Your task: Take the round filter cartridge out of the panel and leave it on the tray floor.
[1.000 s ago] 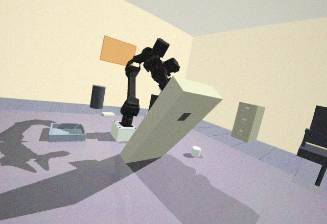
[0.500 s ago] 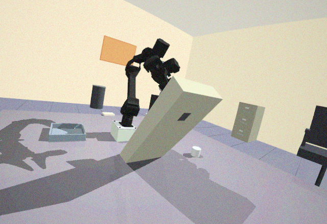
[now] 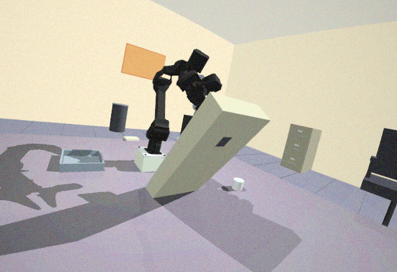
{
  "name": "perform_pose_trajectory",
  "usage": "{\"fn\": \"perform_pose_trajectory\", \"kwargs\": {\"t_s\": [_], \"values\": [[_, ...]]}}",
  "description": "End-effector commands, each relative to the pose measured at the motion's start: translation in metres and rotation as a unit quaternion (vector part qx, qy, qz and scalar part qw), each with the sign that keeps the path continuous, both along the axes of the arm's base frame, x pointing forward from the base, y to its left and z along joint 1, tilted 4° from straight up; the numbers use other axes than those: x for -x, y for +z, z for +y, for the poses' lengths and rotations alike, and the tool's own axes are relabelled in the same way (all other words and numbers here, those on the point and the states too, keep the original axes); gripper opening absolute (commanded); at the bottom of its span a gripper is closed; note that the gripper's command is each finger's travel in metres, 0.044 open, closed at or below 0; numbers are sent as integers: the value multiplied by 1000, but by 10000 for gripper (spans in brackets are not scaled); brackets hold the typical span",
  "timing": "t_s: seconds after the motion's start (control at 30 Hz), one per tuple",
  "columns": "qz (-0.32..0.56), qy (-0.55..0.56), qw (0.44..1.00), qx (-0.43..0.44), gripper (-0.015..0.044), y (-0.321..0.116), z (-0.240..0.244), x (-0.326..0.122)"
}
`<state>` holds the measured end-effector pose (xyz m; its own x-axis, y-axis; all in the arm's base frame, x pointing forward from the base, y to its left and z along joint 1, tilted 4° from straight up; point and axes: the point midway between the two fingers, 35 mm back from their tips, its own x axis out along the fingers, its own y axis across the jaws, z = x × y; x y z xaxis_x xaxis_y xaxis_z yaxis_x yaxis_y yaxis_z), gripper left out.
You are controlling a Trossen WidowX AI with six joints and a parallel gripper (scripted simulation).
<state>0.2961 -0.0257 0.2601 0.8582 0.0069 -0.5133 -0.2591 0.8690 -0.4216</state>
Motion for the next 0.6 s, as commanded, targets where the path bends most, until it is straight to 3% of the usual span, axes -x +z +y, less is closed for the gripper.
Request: {"fn": "perform_pose_trajectory", "kwargs": {"t_s": [0.0, 0.57], "values": [[9, -2, 1000, -3, 97, -10, 0, -6], [9, -2, 1000, -3, 97, -23, 0, -25]]}}
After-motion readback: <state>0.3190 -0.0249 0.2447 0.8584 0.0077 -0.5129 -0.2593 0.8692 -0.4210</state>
